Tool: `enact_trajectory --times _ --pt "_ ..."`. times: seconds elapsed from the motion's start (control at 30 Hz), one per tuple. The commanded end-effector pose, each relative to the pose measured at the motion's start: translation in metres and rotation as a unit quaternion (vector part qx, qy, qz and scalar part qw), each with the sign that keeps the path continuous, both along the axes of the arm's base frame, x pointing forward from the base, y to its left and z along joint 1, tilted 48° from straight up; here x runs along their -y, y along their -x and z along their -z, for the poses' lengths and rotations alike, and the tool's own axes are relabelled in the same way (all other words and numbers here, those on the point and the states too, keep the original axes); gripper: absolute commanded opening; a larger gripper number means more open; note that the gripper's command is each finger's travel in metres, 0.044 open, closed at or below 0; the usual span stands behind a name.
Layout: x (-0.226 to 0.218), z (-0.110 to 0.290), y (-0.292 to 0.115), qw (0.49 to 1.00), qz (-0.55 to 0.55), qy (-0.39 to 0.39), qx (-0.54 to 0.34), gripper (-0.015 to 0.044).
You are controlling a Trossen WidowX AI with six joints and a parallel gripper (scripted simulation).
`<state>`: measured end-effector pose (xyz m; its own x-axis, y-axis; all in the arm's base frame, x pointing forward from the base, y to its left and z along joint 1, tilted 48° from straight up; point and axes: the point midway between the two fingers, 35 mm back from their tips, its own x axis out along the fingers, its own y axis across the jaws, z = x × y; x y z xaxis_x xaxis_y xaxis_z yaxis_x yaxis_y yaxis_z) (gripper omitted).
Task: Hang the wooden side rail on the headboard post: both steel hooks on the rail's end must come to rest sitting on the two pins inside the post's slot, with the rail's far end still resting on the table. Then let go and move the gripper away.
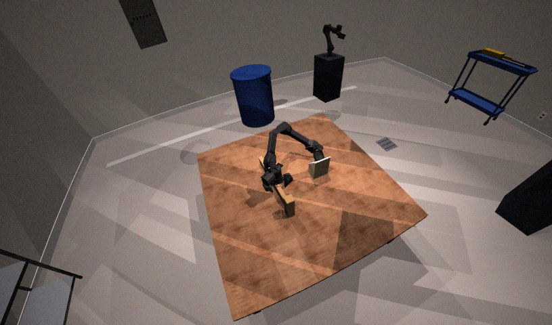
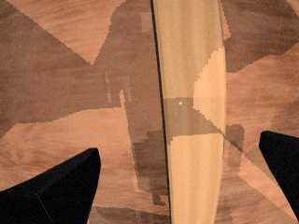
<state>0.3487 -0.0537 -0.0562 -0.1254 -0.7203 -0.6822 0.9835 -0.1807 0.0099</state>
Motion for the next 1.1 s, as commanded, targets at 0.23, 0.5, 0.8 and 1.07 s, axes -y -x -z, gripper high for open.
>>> enact_trajectory --times 0.23,0.5,0.8,1.07 --pt "0.014 0.013 0.006 1.0 -0.001 0.004 -0.007 0.044" --pt "0.024 0.021 0.009 1.0 -0.001 0.004 -0.008 0.044" --pt "0.031 0.028 0.011 1.0 0.0 0.005 -0.008 0.044" --pt "0.031 0.028 0.011 1.0 0.0 0.005 -0.008 0.023"
